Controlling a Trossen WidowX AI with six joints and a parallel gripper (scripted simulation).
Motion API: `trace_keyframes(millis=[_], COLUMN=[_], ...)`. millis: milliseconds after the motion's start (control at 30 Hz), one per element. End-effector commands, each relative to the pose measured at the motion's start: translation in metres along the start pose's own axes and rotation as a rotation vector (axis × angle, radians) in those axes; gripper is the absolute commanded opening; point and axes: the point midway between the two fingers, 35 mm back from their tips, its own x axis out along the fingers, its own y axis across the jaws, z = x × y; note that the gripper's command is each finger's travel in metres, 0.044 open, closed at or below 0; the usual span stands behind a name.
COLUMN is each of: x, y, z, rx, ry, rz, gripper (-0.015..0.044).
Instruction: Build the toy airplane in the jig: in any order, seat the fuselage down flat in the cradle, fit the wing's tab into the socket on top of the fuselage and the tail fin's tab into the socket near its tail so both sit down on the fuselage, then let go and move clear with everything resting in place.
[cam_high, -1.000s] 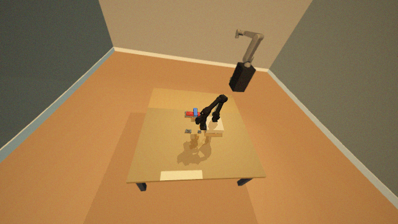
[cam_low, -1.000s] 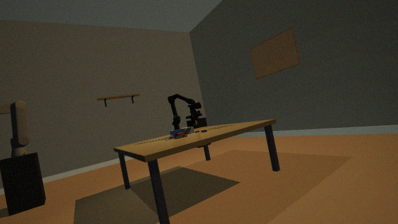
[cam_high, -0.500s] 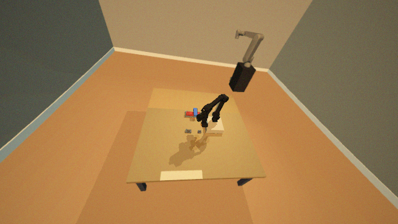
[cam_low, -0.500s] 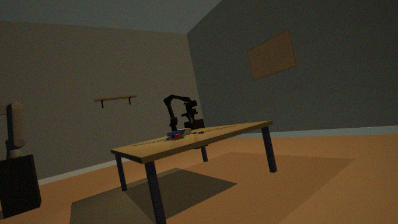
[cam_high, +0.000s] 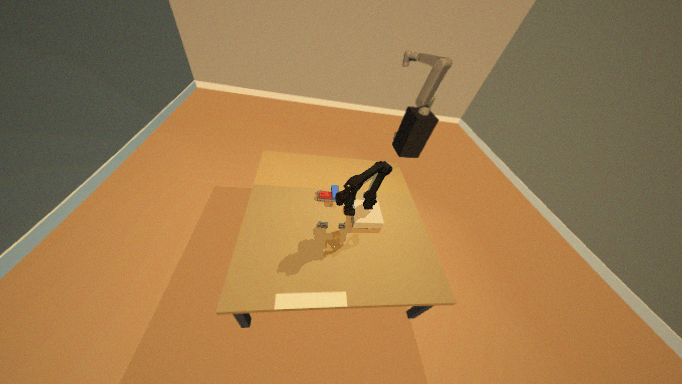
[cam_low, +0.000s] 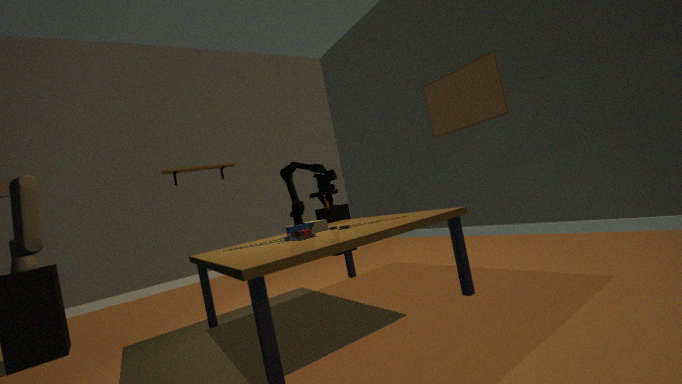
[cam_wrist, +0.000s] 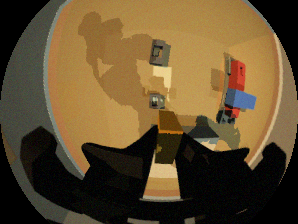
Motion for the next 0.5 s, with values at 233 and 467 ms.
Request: trace_keyframes(millis=[233,467], x=[0.003,0.004], y=[-0.012,-0.023], z=[0.023,0.037], rx=[0.009,0.016], ry=[-0.005,-0.008], rz=[0.003,-0.001], gripper=[0.0000,0.0000])
